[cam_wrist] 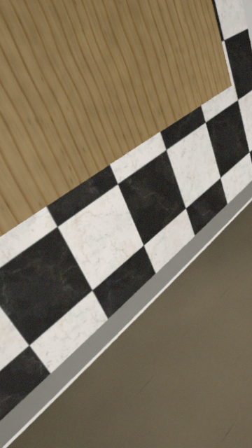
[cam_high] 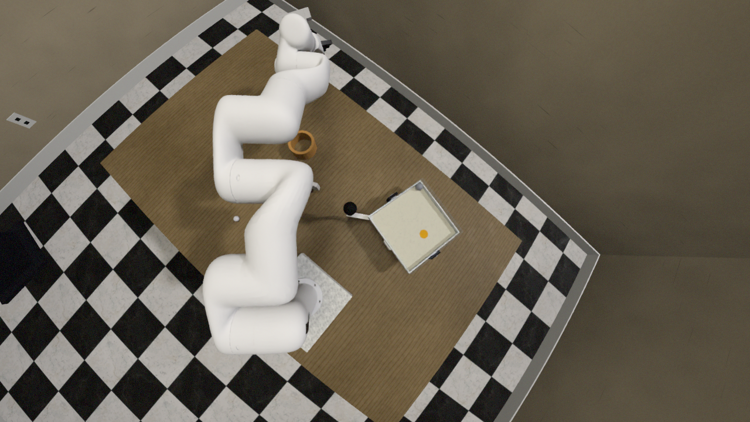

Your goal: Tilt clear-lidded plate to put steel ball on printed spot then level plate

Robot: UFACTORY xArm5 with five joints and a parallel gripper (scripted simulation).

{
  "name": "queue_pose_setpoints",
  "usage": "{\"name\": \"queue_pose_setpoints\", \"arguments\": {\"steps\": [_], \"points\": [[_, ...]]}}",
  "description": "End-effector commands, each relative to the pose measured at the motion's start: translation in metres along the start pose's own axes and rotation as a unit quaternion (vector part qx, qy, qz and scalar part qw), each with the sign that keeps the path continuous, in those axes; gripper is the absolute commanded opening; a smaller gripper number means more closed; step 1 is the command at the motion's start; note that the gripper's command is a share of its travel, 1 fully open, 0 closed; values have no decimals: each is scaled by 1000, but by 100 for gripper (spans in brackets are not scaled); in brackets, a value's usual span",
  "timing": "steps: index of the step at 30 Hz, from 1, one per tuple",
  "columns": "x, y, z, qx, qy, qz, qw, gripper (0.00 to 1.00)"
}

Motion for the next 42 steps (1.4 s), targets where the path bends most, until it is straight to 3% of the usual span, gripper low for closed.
{"name": "queue_pose_setpoints", "arguments": {"steps": [1,22,25,28,30,31,34,35,37,38,40,41,42], "points": [[2,0,3,0,3,-1,1000,100],[8,6,3,-3,-2,-2,1000,100],[23,20,4,-10,-15,-5,1000,100],[52,44,2,-24,-38,-11,999,100],[52,44,2,-24,-38,-11,999,100],[65,54,0,-30,-48,-13,998,100],[65,54,0,-30,-48,-13,998,100],[80,64,-4,-37,-59,-15,997,100],[80,64,-4,-37,-59,-15,997,100],[96,75,-8,-44,-70,-18,996,100],[96,75,-8,-44,-70,-18,996,100],[114,85,-15,-52,-83,-20,995,100],[114,85,-15,-52,-83,-20,995,100]]}}
Point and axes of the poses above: the point where the finger pads meet when closed, its own x axis back along the fingers, its own y axis across the jaws, z = x × y, the point moved 10 cm from there along x, back along the fingers, and after that the axes turned 8 degrees about -x, right-handed, at the moved point
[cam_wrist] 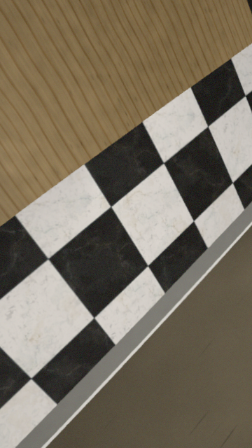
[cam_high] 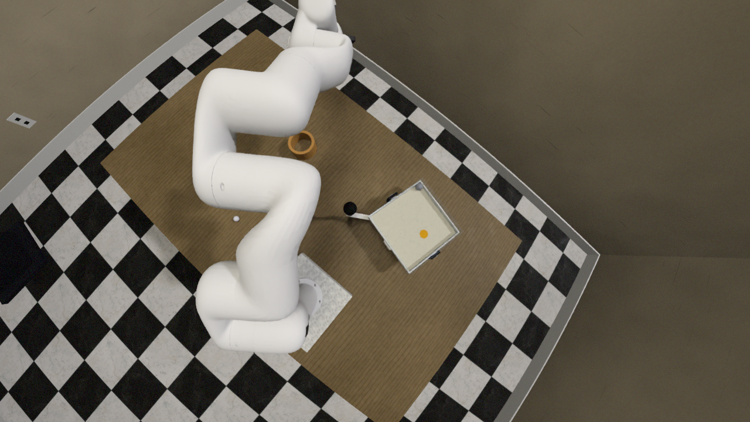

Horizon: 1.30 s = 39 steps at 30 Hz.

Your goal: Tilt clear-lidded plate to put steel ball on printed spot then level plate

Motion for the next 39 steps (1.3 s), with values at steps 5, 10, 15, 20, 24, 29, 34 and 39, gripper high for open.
{"name": "queue_pose_setpoints", "arguments": {"steps": [5,10,15,20,24,29,34,39], "points": [[68,39,-35,-29,-38,-10,999,100],[87,49,-48,-39,-53,-12,998,100],[125,65,-82,-60,-83,-16,995,100],[145,72,-102,-71,-97,-17,993,100],[163,77,-123,-82,-112,-18,990,100],[196,81,-168,-103,-141,-20,984,100],[211,82,-192,-114,-155,-20,981,100],[234,78,-238,-134,-180,-21,974,100]]}}
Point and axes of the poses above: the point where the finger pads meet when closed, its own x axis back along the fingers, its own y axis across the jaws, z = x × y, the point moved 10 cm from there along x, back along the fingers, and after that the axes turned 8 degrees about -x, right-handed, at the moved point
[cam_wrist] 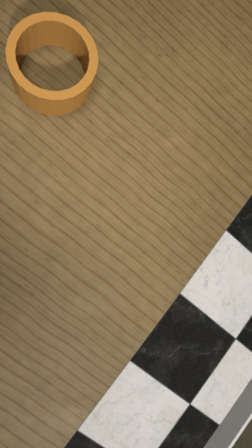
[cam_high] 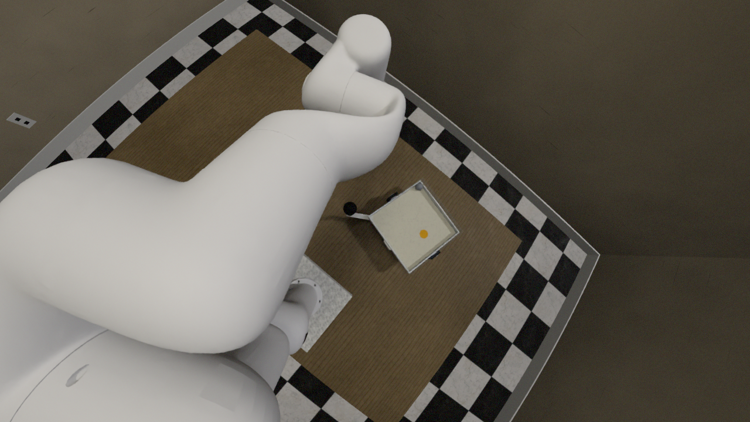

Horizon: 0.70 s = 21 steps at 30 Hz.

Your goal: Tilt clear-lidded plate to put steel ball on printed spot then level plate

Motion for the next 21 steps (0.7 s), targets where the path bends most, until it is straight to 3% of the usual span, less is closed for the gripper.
{"name": "queue_pose_setpoints", "arguments": {"steps": [1,4,6,8,9,10,11,14,17,21], "points": [[15,10,-65,-23,-24,-2,999,100],[15,11,-68,-23,-24,-2,999,100],[15,14,-110,-40,-45,-1,998,100],[15,14,-111,-40,-45,-1,998,100],[14,14,-130,-47,-55,0,997,100],[14,14,-130,-47,-55,0,997,100],[12,14,-146,-53,-63,1,997,100],[11,14,-161,-59,-70,1,996,100],[5,13,-191,-71,-85,3,994,100],[3,12,-201,-75,-90,4,993,100]]}}
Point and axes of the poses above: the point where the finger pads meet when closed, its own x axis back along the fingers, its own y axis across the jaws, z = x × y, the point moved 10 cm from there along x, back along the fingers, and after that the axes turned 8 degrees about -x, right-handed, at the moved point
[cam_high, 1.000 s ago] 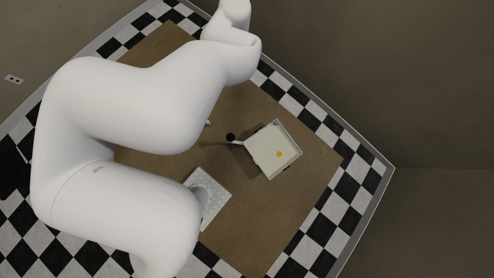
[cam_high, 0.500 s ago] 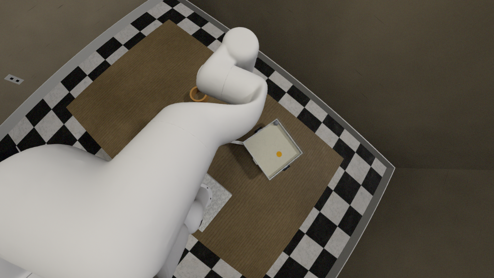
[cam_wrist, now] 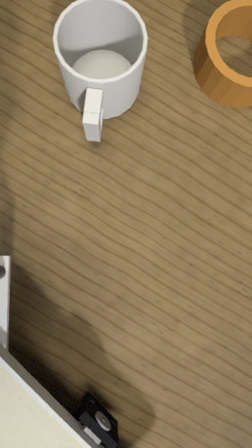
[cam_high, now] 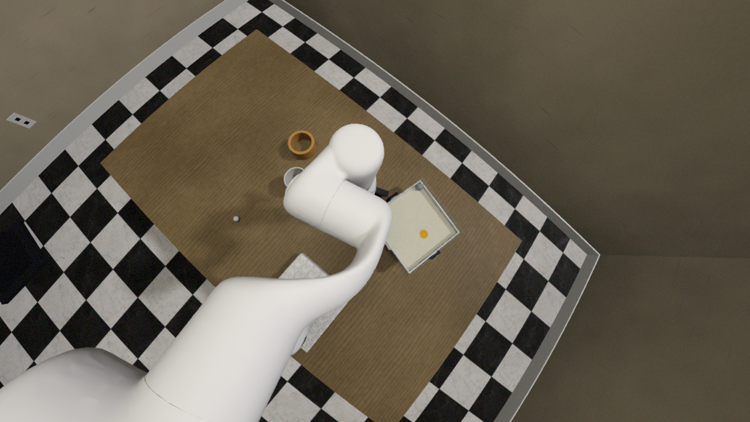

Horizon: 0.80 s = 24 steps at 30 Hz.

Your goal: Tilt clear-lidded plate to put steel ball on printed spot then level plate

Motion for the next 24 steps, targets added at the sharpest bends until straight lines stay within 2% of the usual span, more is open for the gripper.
{"name": "queue_pose_setpoints", "arguments": {"steps": [1,8,9,24], "points": [[-1,3,-25,-8,-4,0,1000,100],[-1,3,-27,-9,-5,0,1000,100],[-1,3,-27,-9,-5,0,1000,62],[-1,3,-27,-9,-5,0,1000,62]]}}
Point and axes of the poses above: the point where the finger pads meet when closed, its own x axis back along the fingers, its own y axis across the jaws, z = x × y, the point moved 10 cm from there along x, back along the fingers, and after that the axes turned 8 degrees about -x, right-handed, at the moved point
